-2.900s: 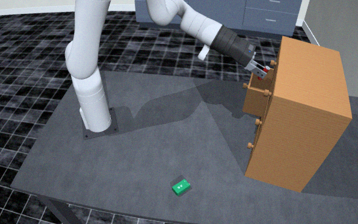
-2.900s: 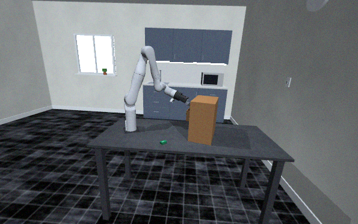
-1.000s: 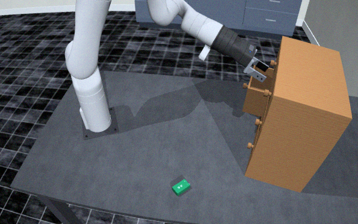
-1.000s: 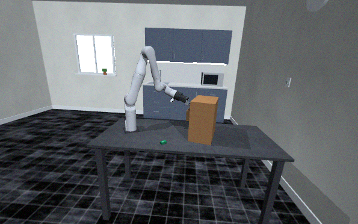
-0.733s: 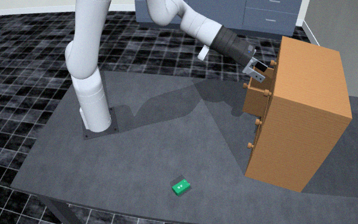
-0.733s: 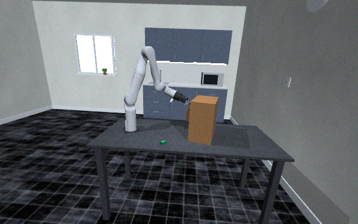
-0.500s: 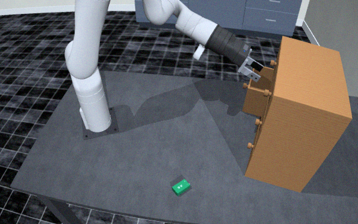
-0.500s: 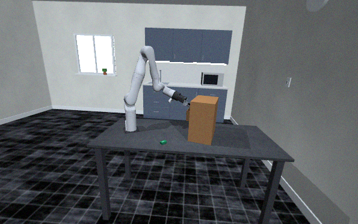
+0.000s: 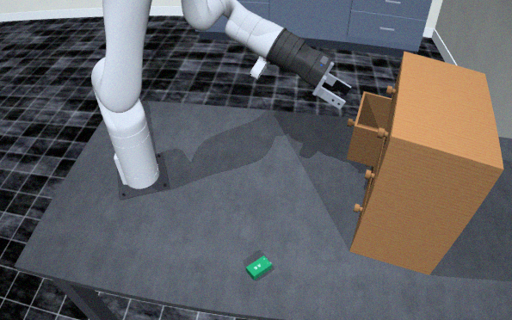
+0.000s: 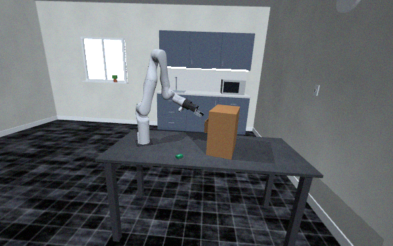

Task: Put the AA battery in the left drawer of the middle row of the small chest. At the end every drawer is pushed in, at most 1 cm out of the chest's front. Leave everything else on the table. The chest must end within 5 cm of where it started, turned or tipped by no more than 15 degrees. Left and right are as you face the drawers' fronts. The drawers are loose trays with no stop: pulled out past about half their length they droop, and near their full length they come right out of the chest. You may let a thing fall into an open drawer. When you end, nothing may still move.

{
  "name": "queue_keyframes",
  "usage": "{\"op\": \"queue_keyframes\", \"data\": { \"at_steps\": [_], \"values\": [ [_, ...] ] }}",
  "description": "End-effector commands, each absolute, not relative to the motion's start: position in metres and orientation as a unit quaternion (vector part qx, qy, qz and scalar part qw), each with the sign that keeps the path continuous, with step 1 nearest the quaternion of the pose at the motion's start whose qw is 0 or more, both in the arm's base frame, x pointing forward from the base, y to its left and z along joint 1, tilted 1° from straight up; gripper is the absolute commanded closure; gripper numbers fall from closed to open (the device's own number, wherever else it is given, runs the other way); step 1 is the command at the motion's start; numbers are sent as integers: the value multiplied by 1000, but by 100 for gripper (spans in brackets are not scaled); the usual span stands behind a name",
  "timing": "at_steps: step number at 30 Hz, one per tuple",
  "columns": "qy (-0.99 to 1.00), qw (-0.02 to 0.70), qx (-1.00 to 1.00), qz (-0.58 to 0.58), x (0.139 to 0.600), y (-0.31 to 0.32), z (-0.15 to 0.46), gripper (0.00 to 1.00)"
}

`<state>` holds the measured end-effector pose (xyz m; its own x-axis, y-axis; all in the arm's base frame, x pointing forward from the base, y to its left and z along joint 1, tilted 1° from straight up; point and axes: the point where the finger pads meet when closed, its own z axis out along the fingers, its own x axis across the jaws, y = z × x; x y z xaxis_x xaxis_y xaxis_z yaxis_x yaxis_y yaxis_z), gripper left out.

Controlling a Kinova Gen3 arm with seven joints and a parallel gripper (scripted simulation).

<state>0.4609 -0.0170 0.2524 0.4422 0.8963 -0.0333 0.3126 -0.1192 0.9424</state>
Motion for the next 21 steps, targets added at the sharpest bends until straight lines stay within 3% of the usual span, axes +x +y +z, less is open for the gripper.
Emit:
{"op": "queue_keyframes", "data": {
  "at_steps": [1,21],
  "values": [
    [441,496,685,300,446,-4,256,0],
    [440,488,693,297,403,19,259,0]
  ]
}}
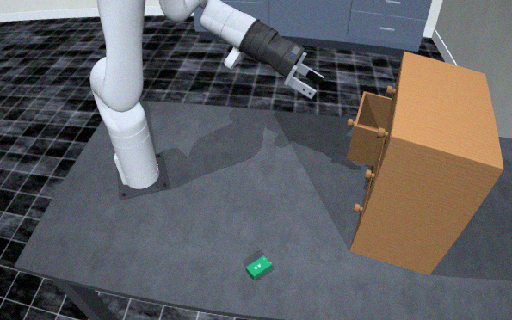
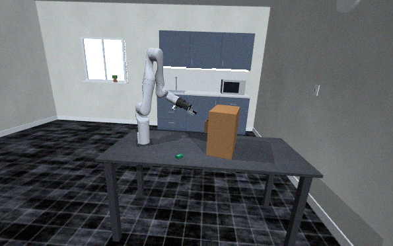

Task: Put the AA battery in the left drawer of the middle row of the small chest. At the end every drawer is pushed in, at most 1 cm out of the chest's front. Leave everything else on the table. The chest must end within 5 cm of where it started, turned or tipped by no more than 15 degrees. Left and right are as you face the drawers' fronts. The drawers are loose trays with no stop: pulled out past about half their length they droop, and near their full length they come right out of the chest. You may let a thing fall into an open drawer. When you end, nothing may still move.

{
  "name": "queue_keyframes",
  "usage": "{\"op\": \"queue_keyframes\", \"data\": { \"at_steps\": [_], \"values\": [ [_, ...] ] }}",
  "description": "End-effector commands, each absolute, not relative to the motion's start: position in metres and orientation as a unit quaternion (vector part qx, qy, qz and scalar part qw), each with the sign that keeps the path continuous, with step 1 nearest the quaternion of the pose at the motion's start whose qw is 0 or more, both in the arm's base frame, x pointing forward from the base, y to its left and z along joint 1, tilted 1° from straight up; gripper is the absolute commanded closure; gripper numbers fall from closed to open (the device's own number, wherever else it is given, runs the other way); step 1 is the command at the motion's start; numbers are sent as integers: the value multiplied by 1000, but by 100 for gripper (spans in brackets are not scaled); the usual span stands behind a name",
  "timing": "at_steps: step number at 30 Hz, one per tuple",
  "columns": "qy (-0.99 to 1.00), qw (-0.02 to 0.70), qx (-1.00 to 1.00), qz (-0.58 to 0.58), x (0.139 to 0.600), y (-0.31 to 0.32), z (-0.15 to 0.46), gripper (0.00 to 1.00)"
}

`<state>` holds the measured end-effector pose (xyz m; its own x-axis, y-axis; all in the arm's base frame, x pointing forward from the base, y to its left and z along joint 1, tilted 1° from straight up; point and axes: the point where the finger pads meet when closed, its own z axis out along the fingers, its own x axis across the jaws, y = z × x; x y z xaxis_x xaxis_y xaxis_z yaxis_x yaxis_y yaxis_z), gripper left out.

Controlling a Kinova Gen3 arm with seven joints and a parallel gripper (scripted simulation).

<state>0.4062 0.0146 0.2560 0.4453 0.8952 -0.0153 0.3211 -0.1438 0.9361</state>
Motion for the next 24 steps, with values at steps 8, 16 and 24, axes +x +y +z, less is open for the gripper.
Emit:
{"op": "queue_keyframes", "data": {
  "at_steps": [8,16,24],
  "values": [
    [440,487,694,296,401,20,260,0],
    [440,487,694,296,401,20,260,0],
    [441,483,698,291,400,19,259,0]
  ]
}}
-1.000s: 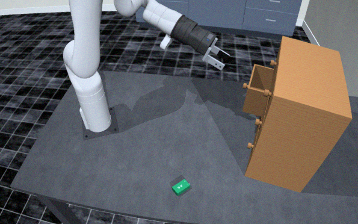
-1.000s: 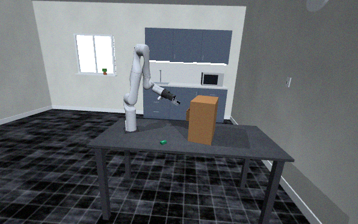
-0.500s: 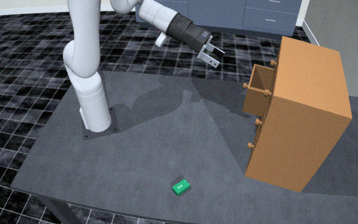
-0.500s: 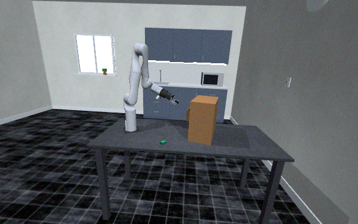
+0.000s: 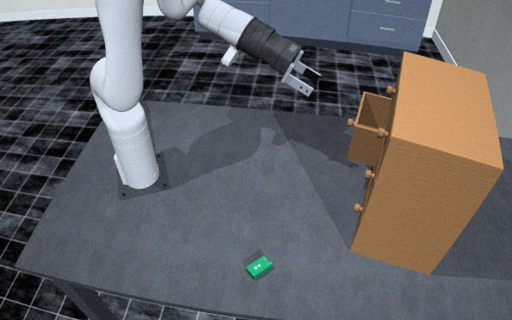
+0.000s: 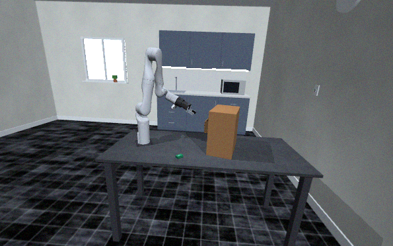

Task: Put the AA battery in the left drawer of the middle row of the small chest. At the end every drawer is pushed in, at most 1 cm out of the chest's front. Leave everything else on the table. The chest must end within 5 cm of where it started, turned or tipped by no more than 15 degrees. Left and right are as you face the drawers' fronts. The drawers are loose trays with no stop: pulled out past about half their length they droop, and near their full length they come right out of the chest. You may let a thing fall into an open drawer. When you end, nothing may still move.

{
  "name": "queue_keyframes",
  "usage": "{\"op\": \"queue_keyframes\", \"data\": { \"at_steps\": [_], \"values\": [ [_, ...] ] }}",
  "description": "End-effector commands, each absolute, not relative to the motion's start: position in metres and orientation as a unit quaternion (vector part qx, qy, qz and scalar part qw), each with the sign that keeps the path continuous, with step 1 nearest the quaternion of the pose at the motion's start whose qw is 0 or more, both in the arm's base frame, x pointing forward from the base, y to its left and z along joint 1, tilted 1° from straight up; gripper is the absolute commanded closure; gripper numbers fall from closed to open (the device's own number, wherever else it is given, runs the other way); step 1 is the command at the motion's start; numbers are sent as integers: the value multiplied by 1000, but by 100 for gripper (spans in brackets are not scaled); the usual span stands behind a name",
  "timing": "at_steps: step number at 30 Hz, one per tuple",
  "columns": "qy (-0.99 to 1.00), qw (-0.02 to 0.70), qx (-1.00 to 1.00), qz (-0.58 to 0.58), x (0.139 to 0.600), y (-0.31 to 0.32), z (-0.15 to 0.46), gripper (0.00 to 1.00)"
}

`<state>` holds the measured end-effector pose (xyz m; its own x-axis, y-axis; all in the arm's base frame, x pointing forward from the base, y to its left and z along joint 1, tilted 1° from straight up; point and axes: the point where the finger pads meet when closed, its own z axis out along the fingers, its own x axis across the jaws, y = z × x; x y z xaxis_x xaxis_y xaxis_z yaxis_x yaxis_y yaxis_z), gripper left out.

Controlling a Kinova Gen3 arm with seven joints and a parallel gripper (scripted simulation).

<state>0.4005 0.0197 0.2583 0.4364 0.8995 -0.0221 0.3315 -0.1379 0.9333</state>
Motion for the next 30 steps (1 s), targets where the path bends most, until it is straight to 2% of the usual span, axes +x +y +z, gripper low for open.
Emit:
{"op": "queue_keyframes", "data": {
  "at_steps": [1,19,30],
  "values": [
    [441,483,698,291,400,19,259,0],
    [454,447,722,270,400,20,261,0],
    [473,401,747,240,399,22,262,0]
  ]
}}
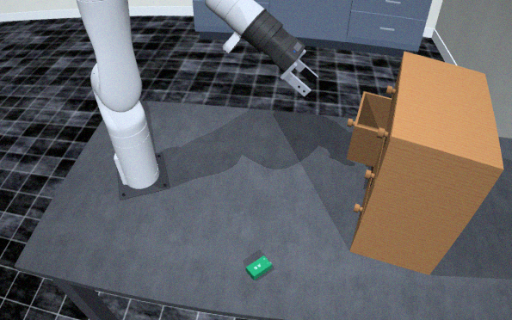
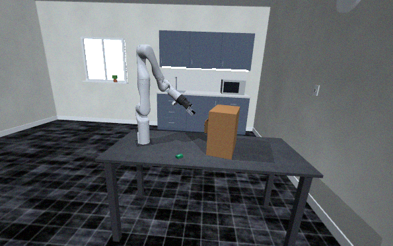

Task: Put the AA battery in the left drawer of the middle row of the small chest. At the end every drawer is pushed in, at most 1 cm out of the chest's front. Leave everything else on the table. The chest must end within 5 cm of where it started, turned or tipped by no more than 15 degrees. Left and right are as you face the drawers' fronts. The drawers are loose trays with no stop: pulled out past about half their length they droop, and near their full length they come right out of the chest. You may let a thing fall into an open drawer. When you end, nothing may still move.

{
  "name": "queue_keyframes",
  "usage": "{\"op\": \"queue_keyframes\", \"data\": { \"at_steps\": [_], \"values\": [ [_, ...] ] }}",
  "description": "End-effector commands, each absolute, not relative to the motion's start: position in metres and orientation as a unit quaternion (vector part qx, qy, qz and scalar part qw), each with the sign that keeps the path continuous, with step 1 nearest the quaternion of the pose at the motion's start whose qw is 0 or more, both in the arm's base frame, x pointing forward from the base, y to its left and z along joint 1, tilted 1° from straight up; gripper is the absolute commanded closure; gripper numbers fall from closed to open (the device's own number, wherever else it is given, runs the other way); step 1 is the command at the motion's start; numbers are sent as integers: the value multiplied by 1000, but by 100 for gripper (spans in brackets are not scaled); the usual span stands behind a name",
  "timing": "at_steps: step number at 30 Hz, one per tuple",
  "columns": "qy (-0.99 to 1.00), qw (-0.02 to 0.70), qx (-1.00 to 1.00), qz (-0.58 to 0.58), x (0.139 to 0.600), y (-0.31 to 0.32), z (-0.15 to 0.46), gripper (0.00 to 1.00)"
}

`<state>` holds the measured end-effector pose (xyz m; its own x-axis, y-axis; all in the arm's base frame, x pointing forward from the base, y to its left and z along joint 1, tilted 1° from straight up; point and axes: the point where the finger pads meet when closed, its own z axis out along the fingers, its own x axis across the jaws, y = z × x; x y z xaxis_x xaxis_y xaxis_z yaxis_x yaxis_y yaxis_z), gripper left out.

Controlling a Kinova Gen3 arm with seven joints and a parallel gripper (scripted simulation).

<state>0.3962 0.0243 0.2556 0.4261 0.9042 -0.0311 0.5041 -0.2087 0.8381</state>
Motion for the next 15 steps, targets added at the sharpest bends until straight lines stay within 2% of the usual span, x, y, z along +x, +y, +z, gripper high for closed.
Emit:
{"op": "queue_keyframes", "data": {
  "at_steps": [1,15],
  "values": [
    [474,396,749,238,399,22,263,0],
    [492,338,776,203,400,23,271,0]
  ]
}}
